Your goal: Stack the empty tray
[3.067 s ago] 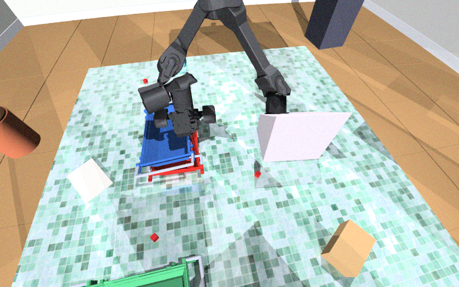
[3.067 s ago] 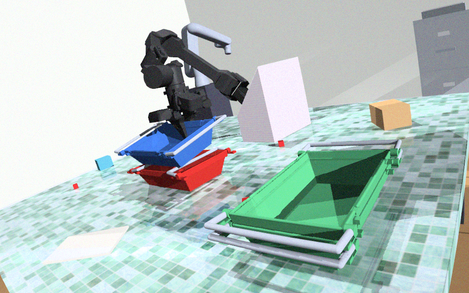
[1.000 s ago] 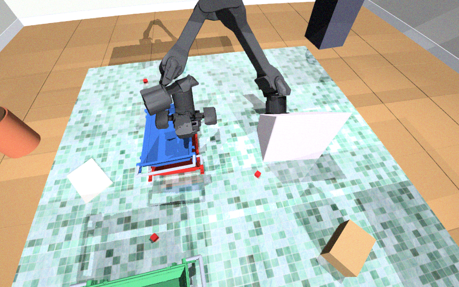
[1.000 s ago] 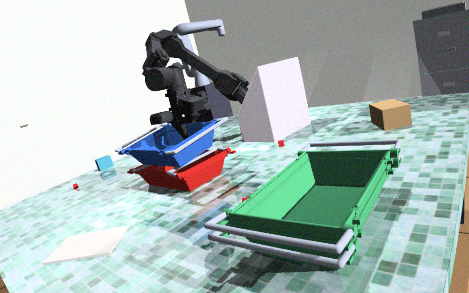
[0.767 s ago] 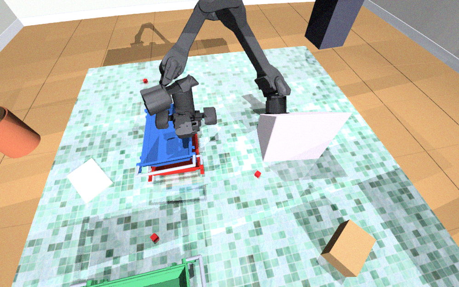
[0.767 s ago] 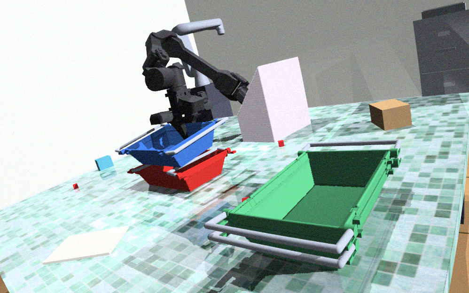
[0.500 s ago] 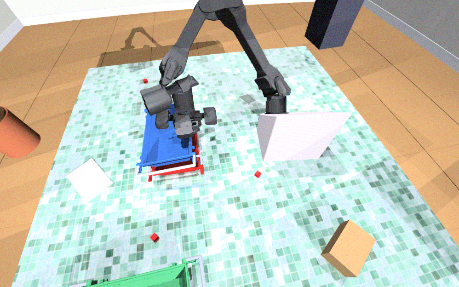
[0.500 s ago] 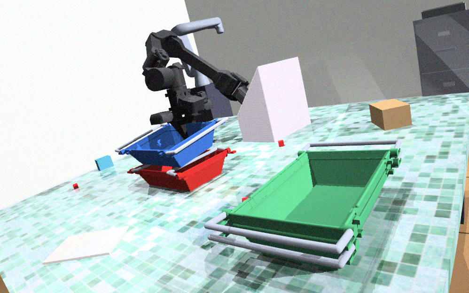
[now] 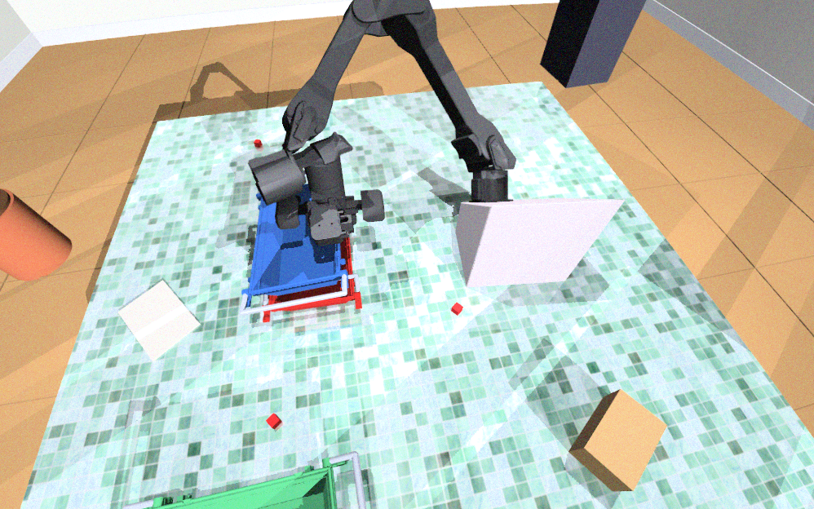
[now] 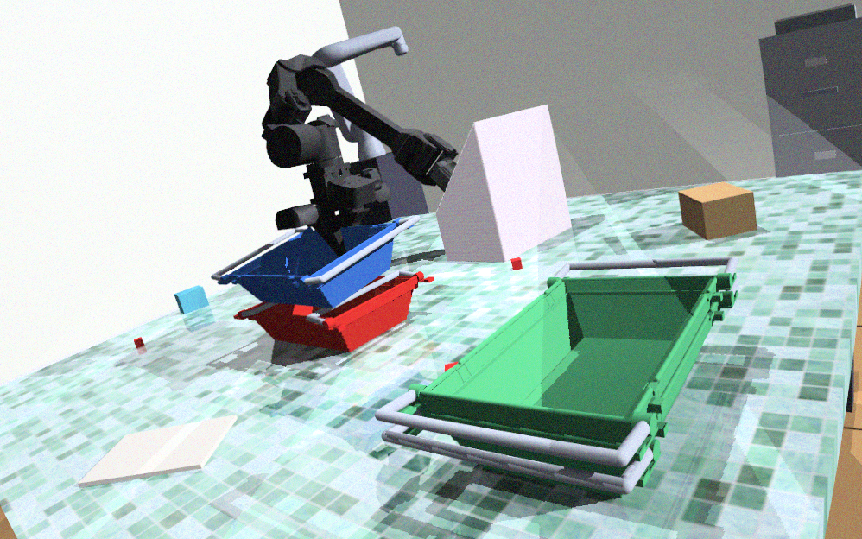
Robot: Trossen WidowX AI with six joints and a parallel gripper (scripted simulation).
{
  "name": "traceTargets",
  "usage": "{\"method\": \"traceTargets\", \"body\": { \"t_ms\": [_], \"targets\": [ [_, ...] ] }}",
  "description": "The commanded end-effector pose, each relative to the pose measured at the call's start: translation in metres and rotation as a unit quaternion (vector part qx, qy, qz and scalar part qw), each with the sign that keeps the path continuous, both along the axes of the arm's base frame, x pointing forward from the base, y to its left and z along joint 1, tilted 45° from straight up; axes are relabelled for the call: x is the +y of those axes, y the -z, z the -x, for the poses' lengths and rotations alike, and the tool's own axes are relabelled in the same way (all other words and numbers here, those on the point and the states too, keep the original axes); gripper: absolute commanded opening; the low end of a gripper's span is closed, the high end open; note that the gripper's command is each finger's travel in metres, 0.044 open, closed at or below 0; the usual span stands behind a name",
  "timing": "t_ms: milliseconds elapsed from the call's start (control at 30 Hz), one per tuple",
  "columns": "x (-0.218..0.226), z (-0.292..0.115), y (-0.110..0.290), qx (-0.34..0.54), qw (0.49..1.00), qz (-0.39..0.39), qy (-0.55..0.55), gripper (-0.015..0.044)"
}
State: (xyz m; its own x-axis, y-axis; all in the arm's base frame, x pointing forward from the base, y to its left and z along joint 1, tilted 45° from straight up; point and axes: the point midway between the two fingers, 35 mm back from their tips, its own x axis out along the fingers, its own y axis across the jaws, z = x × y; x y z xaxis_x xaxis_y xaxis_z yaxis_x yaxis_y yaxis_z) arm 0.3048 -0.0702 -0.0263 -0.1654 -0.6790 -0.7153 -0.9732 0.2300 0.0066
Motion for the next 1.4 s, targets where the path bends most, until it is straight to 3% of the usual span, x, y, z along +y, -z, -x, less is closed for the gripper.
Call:
{"method": "traceTargets", "body": {
  "t_ms": [0, 1367],
  "targets": [
    [-0.004, 0.009, 0.003, 0.017, 1.000, -0.004, 0.006, 0.0000],
    [-0.009, 0.014, 0.009, 0.017, 1.000, -0.003, 0.006, 0.0000]
  ]
}}
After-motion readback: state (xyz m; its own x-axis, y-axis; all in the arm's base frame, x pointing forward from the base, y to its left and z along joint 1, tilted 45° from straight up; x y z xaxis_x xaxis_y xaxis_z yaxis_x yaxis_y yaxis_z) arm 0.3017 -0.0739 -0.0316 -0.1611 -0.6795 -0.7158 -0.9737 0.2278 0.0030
